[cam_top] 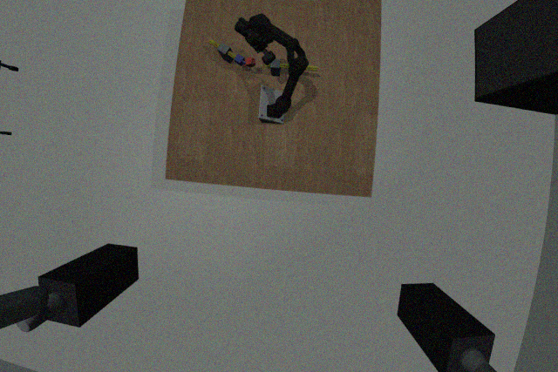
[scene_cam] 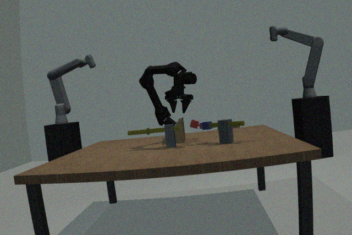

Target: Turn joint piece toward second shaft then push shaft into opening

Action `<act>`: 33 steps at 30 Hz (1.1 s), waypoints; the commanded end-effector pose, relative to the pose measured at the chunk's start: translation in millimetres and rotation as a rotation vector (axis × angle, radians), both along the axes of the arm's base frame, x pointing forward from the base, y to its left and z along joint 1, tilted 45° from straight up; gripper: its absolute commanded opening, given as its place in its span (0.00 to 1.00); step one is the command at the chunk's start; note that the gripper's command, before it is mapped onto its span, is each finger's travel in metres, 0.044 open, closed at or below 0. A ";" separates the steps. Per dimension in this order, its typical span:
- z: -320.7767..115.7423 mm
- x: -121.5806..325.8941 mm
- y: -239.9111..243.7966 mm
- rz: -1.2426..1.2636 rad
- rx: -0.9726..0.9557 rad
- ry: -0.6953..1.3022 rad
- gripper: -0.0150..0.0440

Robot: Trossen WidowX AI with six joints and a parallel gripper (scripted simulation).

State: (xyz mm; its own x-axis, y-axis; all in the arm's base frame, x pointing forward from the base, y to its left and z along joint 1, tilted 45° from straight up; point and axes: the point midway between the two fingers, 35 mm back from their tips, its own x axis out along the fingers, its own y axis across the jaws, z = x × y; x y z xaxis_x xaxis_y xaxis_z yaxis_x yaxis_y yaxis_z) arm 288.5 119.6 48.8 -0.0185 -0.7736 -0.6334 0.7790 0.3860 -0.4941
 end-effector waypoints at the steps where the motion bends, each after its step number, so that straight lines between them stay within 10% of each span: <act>1: -3.4 -0.8 -3.2 -0.080 -0.028 -0.098 1.00; 33: -32.3 -0.6 -28.0 -0.378 -0.100 -0.512 1.00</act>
